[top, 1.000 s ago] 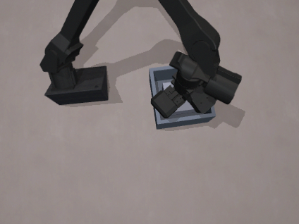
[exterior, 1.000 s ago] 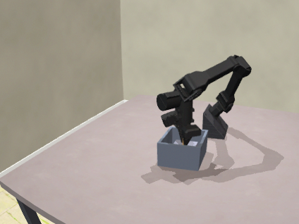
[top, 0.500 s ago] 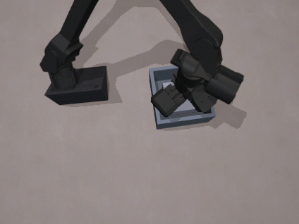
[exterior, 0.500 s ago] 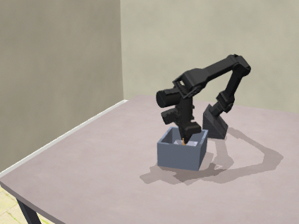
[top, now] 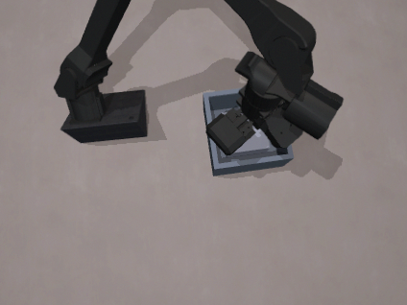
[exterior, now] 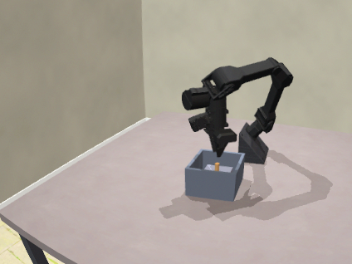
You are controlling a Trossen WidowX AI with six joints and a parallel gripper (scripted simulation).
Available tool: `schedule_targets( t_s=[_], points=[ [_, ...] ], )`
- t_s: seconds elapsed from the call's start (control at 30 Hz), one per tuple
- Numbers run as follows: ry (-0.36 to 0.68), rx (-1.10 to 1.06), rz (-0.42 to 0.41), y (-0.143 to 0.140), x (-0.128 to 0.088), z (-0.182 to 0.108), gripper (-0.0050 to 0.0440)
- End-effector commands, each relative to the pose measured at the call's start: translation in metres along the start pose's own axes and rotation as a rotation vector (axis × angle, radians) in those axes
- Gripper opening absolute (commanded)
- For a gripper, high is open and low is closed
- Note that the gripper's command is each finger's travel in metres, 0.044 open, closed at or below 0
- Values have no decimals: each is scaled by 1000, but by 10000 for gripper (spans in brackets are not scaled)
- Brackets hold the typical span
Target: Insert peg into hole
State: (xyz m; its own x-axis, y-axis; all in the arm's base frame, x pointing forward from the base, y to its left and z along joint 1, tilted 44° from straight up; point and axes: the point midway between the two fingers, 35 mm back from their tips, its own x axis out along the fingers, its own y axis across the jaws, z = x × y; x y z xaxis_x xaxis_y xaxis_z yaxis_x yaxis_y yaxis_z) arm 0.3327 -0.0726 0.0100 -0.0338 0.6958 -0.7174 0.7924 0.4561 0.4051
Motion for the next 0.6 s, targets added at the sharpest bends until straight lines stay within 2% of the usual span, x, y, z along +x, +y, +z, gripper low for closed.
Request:
schedule_targets(
  t_s=[0.0,0.23,0.57],
  points=[
    [-3,-8,-4,0,-7,1,270],
    [-2,-7,-3,0,-14,1,438],
    [-2,-7,-3,0,-14,1,440]
  ],
)
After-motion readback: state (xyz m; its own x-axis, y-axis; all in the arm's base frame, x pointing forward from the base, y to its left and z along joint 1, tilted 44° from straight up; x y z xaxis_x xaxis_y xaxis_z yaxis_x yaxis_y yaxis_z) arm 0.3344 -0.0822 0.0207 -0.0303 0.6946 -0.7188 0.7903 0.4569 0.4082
